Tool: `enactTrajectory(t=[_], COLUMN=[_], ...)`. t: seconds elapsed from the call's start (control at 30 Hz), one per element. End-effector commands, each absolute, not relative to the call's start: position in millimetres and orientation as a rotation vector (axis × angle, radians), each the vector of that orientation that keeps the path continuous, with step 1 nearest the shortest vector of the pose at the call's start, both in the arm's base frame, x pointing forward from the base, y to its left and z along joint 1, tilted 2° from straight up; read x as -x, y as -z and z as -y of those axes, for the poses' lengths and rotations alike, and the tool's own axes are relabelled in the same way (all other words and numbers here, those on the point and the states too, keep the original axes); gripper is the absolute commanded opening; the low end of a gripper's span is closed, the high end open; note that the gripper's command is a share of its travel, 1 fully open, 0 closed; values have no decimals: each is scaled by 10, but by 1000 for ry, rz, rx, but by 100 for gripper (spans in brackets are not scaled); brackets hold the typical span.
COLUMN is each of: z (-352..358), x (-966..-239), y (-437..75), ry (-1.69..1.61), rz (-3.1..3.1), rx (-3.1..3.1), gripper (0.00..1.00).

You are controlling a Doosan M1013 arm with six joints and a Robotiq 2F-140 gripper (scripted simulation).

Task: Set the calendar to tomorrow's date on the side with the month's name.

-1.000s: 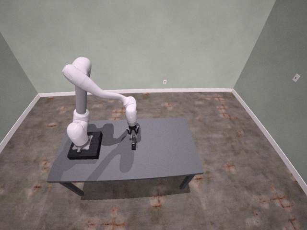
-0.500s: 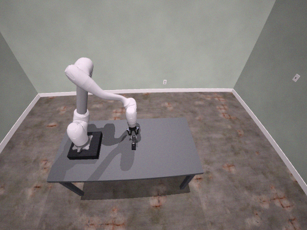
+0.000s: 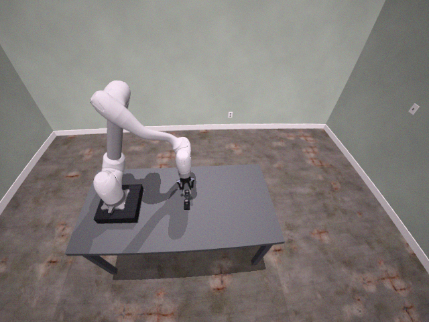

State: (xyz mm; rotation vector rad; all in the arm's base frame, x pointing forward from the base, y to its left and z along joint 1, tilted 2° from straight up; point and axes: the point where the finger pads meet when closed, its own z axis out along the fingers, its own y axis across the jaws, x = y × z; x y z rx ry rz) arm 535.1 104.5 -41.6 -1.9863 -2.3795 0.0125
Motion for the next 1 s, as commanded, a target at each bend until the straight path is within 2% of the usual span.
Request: enactTrajectory(t=[0.0,0.67,0.7,0.97], z=[-1046,-1046,-1046,-1046], x=[-5351,-5351,-5351,-5351], y=[415,415,415,415], ry=[-12,-12,-12,-12], rz=[2379,2379,2379,2379], rx=[1986,1986,1986,1986], gripper=[29,29,17,17])
